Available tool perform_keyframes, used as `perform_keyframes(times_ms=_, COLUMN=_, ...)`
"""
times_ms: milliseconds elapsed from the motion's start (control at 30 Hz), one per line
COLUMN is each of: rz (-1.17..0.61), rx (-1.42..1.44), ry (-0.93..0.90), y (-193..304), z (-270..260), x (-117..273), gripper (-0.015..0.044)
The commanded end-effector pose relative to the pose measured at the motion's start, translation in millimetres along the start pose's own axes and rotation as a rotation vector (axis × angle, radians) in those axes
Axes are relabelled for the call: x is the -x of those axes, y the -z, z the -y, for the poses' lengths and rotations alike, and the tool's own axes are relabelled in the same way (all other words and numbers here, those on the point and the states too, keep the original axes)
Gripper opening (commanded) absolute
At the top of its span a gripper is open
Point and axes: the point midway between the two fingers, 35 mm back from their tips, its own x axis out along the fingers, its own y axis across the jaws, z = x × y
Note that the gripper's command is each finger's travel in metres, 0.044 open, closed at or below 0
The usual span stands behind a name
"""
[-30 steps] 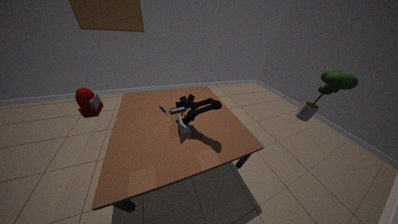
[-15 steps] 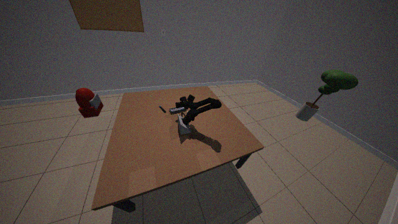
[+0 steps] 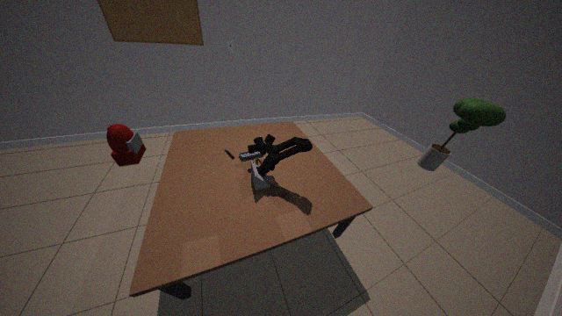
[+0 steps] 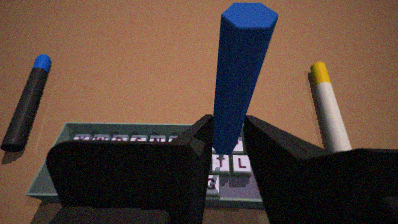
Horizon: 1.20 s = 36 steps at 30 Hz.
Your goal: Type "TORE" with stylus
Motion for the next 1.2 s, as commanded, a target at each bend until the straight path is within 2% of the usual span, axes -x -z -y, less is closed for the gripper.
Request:
perform_keyframes(times_ms=0, rz=0.000, rx=0.007, ry=-0.004, y=2.1, z=-1.0, x=-0.3, gripper=0.0081)
perform_keyframes(times_ms=1167, rz=0.000, rx=0.007, ry=-0.005, y=7.7, z=-1.2, x=-3.8, gripper=0.0081)
